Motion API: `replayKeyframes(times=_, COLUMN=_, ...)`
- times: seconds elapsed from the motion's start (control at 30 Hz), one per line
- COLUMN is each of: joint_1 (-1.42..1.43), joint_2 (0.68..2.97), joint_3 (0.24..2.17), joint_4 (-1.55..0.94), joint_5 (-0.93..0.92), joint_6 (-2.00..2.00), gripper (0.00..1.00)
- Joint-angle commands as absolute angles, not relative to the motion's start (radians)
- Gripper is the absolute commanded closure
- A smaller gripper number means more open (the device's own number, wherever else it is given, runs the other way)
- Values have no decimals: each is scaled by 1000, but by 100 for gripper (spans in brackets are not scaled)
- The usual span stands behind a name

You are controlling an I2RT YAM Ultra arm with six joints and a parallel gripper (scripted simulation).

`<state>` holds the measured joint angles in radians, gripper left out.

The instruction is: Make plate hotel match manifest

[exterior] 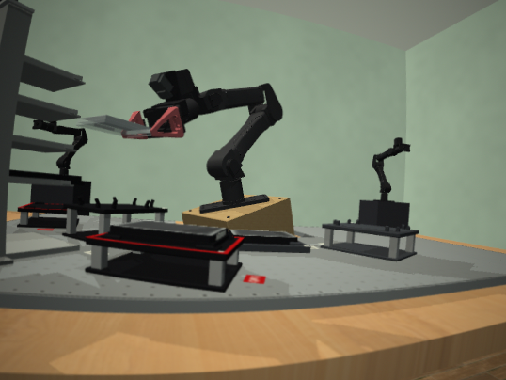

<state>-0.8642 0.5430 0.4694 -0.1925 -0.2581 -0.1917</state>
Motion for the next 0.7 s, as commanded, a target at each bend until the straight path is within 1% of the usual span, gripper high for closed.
replayKeyframes(times=0.0, joint_1=-868, joint_2=533, joint_3=479, joint_4=-199, joint_5=-268, joint_6=-194, gripper=14)
replayKeyframes(times=0.67, joint_1=-867, joint_2=523, joint_3=532, joint_4=-263, joint_5=-267, joint_6=-194, gripper=14)
